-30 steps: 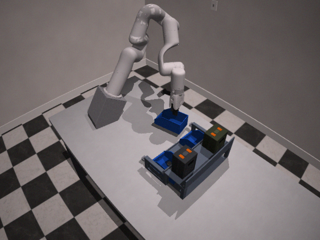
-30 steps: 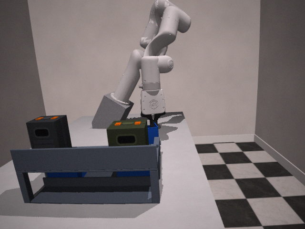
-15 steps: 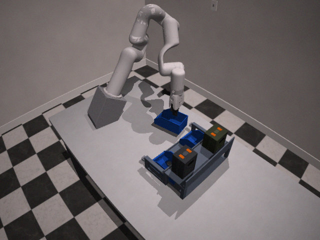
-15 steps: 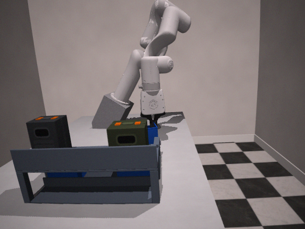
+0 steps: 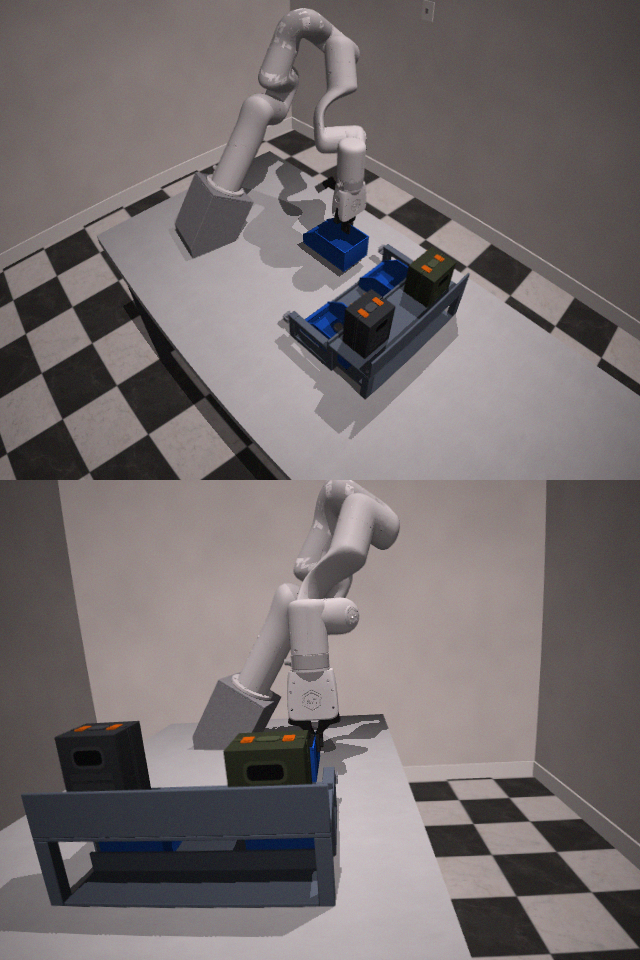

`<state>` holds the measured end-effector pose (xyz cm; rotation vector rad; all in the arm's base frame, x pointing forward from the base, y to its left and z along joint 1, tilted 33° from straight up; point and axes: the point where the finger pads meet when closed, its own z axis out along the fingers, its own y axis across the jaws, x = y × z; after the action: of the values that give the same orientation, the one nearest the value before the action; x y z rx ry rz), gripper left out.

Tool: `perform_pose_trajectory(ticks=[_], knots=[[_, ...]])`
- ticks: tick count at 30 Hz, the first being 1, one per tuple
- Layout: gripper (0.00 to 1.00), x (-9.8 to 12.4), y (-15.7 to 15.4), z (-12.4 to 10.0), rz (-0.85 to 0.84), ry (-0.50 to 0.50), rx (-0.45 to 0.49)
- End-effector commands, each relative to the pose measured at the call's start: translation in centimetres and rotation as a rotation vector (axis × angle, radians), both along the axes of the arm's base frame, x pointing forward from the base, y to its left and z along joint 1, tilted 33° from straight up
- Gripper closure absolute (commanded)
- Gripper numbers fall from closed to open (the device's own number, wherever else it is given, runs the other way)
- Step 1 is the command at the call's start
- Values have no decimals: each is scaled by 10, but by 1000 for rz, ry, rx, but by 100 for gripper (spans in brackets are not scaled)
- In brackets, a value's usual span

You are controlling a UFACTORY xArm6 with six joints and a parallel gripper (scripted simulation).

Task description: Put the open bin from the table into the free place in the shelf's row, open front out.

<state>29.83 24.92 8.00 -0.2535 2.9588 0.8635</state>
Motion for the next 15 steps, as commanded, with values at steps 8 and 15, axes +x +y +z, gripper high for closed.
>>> perform_pose_trajectory(ticks=[8, 15], knots=[[100, 2, -12, -8, -2, -1, 0], [100, 2, -12, -8, -2, -1, 0]])
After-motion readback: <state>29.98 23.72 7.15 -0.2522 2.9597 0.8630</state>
